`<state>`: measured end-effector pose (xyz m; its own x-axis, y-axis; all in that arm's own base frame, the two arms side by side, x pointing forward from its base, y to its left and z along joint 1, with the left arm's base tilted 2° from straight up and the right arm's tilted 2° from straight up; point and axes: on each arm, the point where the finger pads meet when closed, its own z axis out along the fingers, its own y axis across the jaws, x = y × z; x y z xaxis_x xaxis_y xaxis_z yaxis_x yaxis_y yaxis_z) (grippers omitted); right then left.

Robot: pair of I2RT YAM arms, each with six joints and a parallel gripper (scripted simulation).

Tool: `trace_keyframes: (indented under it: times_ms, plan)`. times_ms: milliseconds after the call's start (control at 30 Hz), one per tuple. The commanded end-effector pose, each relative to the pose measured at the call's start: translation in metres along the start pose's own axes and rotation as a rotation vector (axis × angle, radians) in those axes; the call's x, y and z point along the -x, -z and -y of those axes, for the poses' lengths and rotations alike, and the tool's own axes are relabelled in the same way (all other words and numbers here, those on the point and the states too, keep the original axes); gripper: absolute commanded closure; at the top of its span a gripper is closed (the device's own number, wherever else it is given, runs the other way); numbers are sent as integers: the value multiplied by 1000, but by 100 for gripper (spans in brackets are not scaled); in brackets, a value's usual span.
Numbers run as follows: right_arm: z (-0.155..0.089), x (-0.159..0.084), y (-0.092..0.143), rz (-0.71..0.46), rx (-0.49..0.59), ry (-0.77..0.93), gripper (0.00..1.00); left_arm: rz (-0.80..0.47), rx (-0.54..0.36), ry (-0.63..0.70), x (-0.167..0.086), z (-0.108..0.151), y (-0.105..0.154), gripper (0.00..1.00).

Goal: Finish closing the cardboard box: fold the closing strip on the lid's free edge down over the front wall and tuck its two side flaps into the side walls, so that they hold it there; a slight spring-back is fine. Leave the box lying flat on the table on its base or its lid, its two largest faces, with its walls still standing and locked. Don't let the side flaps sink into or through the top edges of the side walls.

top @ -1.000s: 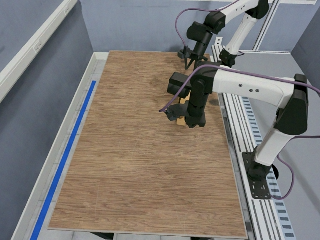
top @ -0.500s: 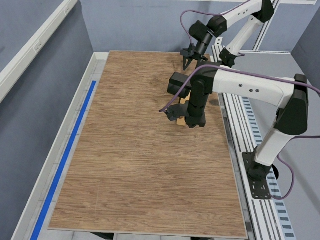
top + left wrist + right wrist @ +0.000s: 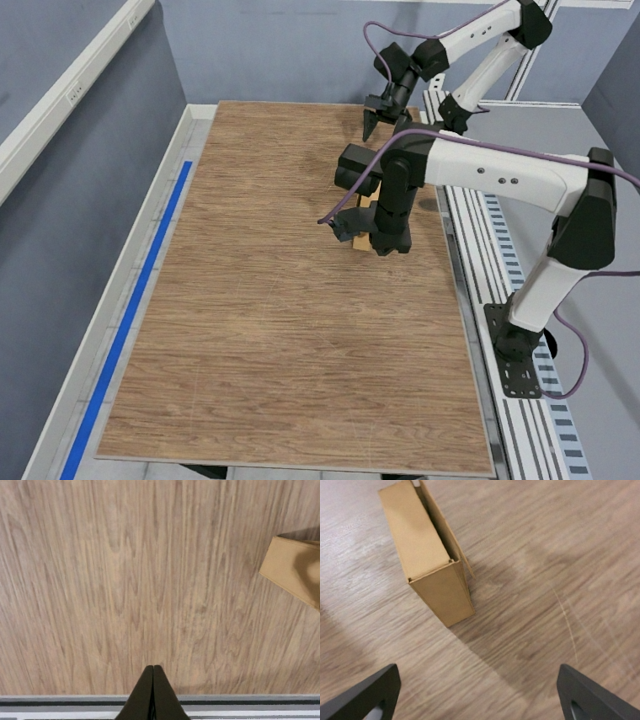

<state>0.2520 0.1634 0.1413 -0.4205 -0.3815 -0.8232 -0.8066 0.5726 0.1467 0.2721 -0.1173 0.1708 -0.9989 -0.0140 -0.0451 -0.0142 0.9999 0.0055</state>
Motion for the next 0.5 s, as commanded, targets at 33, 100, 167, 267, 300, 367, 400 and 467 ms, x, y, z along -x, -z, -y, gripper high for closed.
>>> trace_keyframes:
  times_ms: [33, 100, 167, 267, 300, 367, 400, 467]
  plan:
    - [-6, 2, -2, 82, 97, 105, 20, -37, 7, -19, -7, 2, -5, 99]
    - [-6, 2, -2, 102, 119, 129, 20, -37, 7, -19, -7, 2, -5, 99]
    - [-6, 2, -2, 122, 142, 154, 20, -37, 7, -19, -7, 2, -5, 99]
    - [-5, 6, -1, 160, 173, 201, 20, -37, 7, -19, -7, 2, -5, 99]
    - [-4, 8, 0, 172, 184, 217, 20, -37, 7, -19, -7, 2, -5, 99]
    - [-4, 8, 0, 172, 184, 217, 20, -37, 7, -19, -7, 2, -5, 99]
    - [-3, 13, 1, 195, 198, 251, 20, -37, 7, -19, -7, 2, -5, 99]
    - [-3, 15, 2, 219, 237, 285, 20, -37, 7, -19, -7, 2, -5, 99]
